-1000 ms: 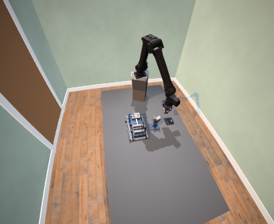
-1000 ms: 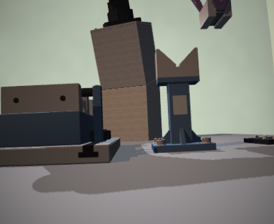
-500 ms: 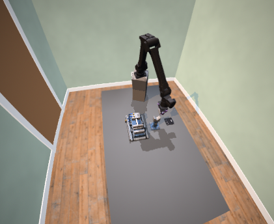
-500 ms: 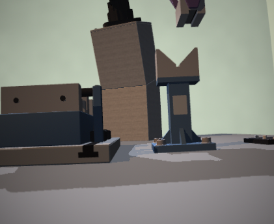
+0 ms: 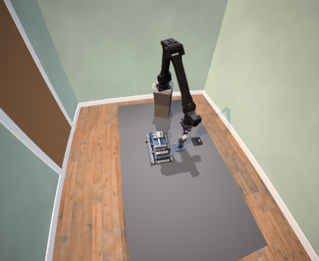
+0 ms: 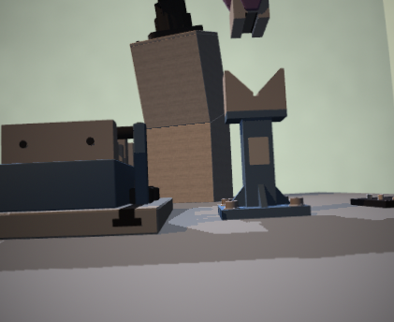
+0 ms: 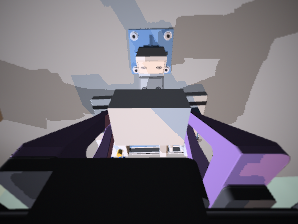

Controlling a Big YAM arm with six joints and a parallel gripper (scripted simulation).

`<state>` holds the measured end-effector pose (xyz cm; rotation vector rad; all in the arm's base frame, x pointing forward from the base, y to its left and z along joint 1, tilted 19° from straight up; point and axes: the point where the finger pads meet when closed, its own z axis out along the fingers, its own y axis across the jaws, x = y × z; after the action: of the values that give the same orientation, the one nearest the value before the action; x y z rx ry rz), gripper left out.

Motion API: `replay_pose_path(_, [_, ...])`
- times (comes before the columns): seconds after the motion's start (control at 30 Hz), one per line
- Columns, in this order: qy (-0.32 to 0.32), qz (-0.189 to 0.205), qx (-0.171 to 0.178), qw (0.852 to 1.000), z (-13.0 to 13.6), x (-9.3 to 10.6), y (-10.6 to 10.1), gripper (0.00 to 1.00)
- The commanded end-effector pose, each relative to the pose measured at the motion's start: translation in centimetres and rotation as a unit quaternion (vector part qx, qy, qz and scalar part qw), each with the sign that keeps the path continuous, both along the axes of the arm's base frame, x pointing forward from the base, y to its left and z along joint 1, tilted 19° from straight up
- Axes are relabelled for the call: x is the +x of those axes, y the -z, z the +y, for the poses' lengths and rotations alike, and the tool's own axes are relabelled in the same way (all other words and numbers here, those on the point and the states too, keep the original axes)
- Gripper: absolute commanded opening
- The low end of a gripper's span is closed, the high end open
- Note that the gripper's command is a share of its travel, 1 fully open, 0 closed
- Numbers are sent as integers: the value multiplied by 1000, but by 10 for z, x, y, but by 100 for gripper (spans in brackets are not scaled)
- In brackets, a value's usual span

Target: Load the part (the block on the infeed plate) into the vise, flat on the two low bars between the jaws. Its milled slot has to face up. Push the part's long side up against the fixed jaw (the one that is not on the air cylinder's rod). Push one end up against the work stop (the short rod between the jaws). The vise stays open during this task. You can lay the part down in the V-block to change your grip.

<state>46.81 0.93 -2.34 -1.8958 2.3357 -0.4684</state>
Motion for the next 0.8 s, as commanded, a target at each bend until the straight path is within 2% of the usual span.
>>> replay_pose_path(0.0, [-15, -20, 2, 1000, 5, 6, -16, 0])
replay_pose_path(0.1, [-6, -27, 2, 1000, -5, 13, -21, 0])
replay_pose_path(0.2, [-6, -24, 2, 1000, -7, 10, -19, 0])
replay_pose_path(0.77, [-9, -26, 2, 1000, -4, 11, -21, 0])
